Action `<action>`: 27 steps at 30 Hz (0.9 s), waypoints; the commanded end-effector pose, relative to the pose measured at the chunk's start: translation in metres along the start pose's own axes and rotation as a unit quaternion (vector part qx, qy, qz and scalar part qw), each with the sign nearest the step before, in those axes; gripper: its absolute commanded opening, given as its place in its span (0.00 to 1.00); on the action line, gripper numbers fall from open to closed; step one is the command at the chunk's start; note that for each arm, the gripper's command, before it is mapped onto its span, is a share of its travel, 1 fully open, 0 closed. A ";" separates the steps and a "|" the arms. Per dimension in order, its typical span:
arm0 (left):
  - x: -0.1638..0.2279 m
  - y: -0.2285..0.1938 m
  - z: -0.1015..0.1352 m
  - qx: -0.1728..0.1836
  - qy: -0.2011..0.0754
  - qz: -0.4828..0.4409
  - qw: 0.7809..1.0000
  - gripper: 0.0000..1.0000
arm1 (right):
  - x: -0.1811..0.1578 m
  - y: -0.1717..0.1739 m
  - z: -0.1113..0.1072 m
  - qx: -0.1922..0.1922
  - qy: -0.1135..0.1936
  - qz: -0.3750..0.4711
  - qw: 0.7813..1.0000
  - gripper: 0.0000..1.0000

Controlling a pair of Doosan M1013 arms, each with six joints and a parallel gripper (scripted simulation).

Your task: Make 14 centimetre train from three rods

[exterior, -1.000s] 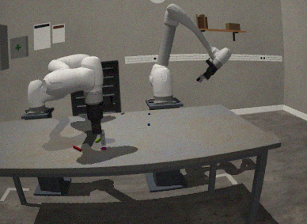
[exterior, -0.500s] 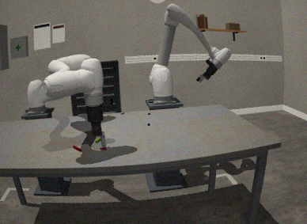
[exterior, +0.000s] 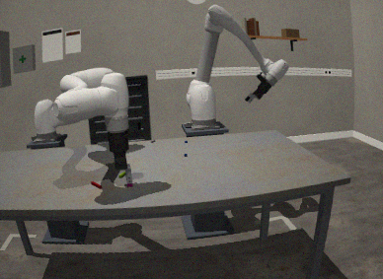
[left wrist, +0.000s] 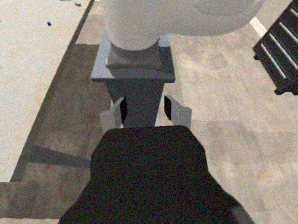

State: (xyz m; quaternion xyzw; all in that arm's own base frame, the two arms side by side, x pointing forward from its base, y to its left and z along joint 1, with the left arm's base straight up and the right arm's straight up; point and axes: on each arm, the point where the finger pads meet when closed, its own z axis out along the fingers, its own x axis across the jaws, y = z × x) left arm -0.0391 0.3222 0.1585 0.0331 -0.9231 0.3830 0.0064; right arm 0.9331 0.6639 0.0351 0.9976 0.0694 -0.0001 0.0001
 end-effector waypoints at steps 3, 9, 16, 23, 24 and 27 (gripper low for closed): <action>0.000 0.000 0.000 0.000 0.000 0.000 1.000 1.00 | 0.000 0.000 -0.002 0.000 0.001 0.000 1.000 0.54; 0.000 0.000 0.000 0.000 0.000 0.000 1.000 1.00 | 0.000 0.000 0.001 0.000 0.001 0.000 1.000 0.54; 0.000 0.000 0.000 0.000 0.000 0.000 1.000 1.00 | 0.000 0.000 0.006 0.000 0.001 0.000 1.000 0.54; 0.000 0.000 0.000 0.000 0.000 0.000 1.000 1.00 | 0.000 0.000 0.011 0.000 0.001 0.000 1.000 0.54; 0.000 0.000 0.000 0.000 0.000 0.000 1.000 1.00 | 0.000 0.000 0.011 0.000 0.001 0.000 1.000 0.54; 0.000 0.000 0.000 0.000 0.000 0.000 1.000 1.00 | 0.000 0.000 0.012 0.000 0.001 0.000 1.000 0.54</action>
